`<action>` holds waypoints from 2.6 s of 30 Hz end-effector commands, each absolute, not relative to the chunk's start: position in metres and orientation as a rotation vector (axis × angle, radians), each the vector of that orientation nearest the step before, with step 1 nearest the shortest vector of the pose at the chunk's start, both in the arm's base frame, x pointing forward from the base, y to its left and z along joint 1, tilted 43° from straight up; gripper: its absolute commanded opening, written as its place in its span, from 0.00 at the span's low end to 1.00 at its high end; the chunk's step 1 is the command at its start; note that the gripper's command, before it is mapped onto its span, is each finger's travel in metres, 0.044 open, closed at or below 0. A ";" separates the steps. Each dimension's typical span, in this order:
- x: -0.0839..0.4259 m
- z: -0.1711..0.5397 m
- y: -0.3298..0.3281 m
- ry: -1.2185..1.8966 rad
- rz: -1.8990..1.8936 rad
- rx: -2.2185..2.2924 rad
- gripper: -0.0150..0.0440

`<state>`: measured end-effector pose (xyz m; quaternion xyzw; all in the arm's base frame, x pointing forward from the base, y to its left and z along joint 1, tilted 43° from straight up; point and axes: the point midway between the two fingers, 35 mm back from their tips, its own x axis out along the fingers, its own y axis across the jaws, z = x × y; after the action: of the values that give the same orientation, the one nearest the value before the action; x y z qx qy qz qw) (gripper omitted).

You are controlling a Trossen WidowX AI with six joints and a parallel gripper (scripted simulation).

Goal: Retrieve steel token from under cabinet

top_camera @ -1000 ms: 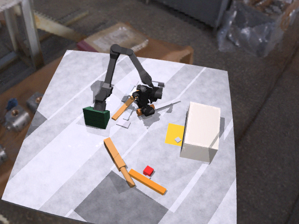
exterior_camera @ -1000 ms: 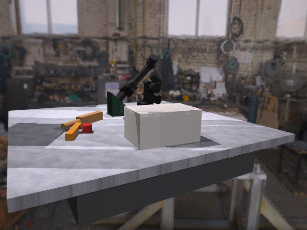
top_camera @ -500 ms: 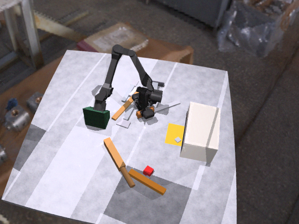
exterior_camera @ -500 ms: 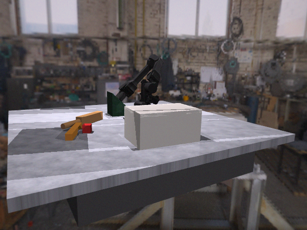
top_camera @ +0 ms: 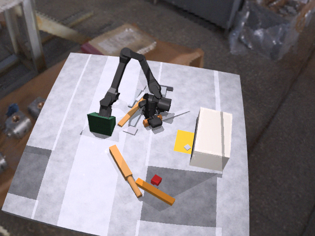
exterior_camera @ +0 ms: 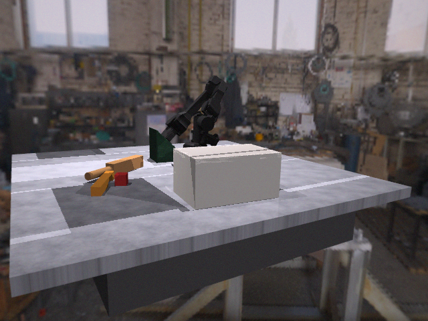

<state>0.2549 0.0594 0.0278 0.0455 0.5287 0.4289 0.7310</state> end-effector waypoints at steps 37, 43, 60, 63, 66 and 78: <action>0.263 0.001 0.024 1.140 0.939 0.098 0.25; 0.262 -0.004 0.018 1.140 0.938 0.097 0.25; 0.264 -0.010 0.011 1.140 0.938 0.097 0.25; 0.263 -0.013 0.009 1.140 0.938 0.097 0.25; 0.263 -0.016 0.006 1.140 0.938 0.096 0.25; 0.260 -0.026 -0.005 1.141 0.937 0.096 0.25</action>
<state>0.2563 0.0023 -0.0251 0.0467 0.5271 0.4304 0.7313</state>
